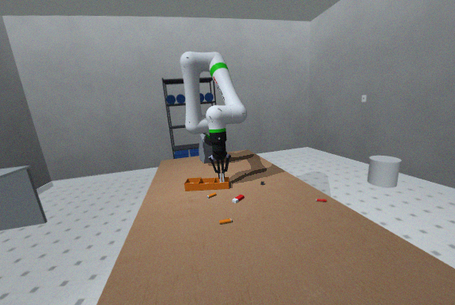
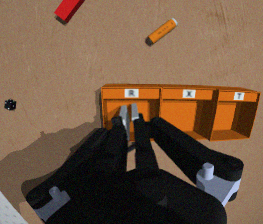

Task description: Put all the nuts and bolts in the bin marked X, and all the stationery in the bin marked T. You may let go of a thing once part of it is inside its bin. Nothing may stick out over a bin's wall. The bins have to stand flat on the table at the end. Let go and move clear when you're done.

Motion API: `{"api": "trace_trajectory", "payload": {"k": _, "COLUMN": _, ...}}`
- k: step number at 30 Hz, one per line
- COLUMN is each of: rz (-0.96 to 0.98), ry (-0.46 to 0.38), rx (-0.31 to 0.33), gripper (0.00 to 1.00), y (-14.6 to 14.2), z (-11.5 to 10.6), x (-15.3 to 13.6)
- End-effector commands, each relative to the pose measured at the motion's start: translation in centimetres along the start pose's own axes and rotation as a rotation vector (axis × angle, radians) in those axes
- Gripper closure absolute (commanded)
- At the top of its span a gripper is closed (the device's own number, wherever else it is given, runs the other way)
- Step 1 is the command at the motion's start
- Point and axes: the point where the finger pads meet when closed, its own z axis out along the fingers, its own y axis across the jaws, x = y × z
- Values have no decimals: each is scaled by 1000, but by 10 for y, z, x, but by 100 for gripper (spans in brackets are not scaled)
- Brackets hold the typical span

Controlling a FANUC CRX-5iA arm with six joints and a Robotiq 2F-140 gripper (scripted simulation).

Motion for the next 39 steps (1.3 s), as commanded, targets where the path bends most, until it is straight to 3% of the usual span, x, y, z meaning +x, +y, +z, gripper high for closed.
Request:
{"api": "trace_trajectory", "payload": {"k": 1, "rz": 0, "ry": 0, "rx": 0, "gripper": 85, "y": 0, "z": -2, "x": 0}}
{"api": "trace_trajectory", "payload": {"k": 21, "rz": 0, "ry": 0, "rx": 0, "gripper": 85, "y": 0, "z": -26, "x": 0}}
{"api": "trace_trajectory", "payload": {"k": 29, "rz": 0, "ry": 0, "rx": 0, "gripper": 85, "y": 0, "z": -58, "x": 0}}
{"api": "trace_trajectory", "payload": {"k": 34, "rz": 0, "ry": 0, "rx": 0, "gripper": 85, "y": 0, "z": -58, "x": 0}}
{"api": "trace_trajectory", "payload": {"k": 39, "rz": 0, "ry": 0, "rx": 0, "gripper": 85, "y": 0, "z": -100, "x": 0}}
